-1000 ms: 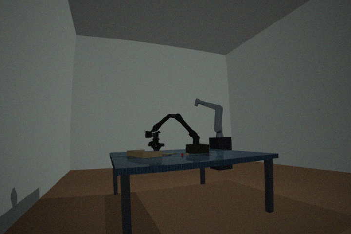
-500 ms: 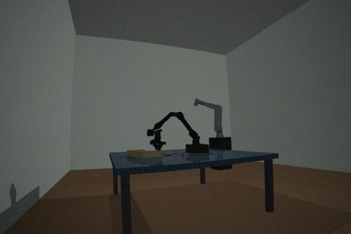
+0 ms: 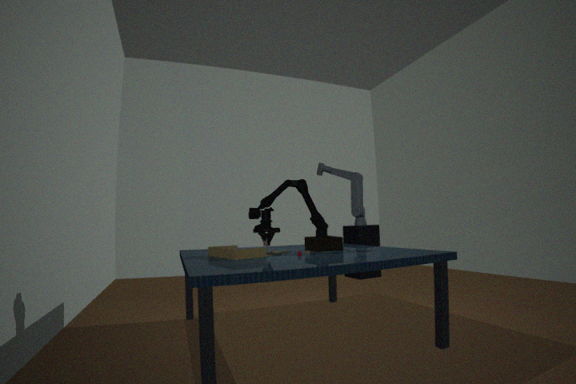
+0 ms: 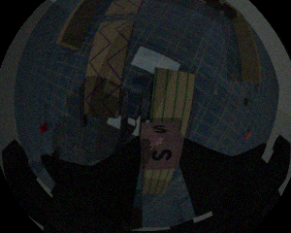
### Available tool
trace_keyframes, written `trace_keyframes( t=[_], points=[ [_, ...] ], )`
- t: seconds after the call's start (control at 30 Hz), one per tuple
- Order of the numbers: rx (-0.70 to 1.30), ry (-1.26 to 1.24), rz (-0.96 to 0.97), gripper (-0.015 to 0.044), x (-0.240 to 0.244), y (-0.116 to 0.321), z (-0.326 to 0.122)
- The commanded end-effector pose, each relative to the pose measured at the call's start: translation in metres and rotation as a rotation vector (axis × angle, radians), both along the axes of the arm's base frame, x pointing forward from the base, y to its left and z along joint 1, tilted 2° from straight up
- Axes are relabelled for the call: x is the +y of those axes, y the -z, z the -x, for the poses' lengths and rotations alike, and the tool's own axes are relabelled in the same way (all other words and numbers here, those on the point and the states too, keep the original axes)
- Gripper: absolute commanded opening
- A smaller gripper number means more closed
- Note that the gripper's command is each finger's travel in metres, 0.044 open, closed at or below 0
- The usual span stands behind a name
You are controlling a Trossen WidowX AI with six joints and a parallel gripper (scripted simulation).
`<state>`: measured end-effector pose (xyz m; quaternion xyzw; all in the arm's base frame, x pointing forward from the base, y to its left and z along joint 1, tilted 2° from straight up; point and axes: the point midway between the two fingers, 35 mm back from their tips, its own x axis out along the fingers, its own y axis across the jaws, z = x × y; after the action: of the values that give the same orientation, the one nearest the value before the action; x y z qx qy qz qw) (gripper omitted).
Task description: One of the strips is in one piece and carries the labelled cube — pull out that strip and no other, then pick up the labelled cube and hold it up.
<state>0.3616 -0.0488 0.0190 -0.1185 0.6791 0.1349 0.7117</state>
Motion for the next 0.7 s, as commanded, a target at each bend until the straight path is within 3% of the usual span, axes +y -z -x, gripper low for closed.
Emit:
trace_keyframes(
  t=[0.0, 0.5, 0.67],
  points=[
    [0.001, -0.004, 0.0, 0.0, 0.001, -0.001, 0.011],
    [0.005, -0.005, 0.0, 0.0, 0.008, 0.003, 0.059],
    [0.005, -0.005, 0.0, 0.0, 0.007, -0.022, 0.06]
  ],
)
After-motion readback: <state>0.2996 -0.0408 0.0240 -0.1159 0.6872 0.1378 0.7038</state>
